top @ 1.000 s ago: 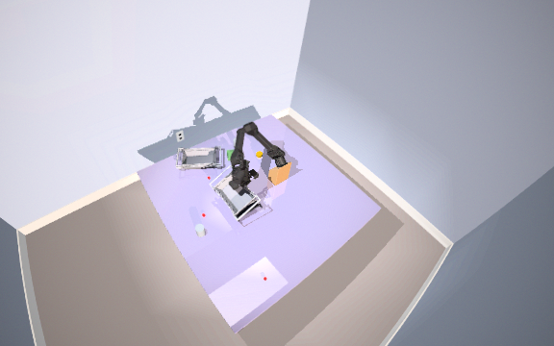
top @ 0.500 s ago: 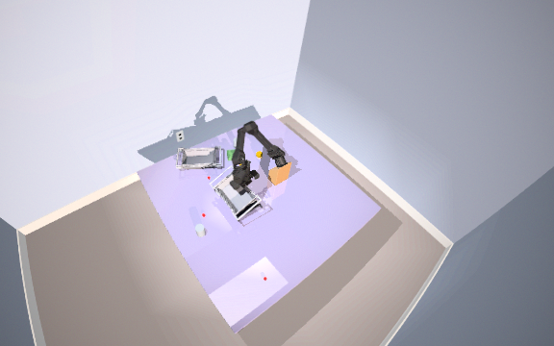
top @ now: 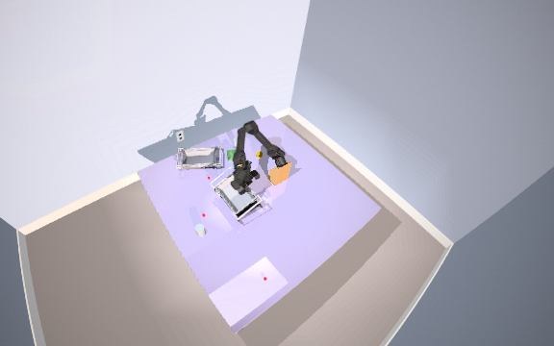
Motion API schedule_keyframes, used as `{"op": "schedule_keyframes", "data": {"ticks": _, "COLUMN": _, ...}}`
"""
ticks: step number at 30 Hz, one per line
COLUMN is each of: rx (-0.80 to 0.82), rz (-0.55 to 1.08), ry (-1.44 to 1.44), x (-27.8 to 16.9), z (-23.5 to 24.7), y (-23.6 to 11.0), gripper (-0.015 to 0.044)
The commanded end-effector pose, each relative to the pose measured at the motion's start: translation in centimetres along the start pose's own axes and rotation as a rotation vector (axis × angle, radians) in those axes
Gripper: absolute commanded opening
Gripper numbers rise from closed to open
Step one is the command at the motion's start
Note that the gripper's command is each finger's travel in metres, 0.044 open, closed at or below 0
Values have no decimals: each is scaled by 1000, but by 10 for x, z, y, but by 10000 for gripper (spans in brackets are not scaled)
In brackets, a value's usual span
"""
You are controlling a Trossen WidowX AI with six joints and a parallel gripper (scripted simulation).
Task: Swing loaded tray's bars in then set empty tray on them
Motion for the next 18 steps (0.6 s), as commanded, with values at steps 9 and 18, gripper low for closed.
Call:
{"op": "schedule_keyframes", "data": {"ticks": 9, "rx": -13, "rz": 2, "ry": 0, "x": 0, "z": -7, "y": 11, "gripper": 0}}
{"op": "schedule_keyframes", "data": {"ticks": 18, "rx": -13, "rz": 2, "ry": 0, "x": 0, "z": -7, "y": 11, "gripper": 0}}
Point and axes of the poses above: the point midway between the two fingers, 35 mm back from their tips, its own y axis out along the fingers, its own z axis across the jaws, x = y × z, the point moved 5 cm from there along -y, back along the fingers, and after that the axes turned 9 degrees about -y, right-handed, at the moved point
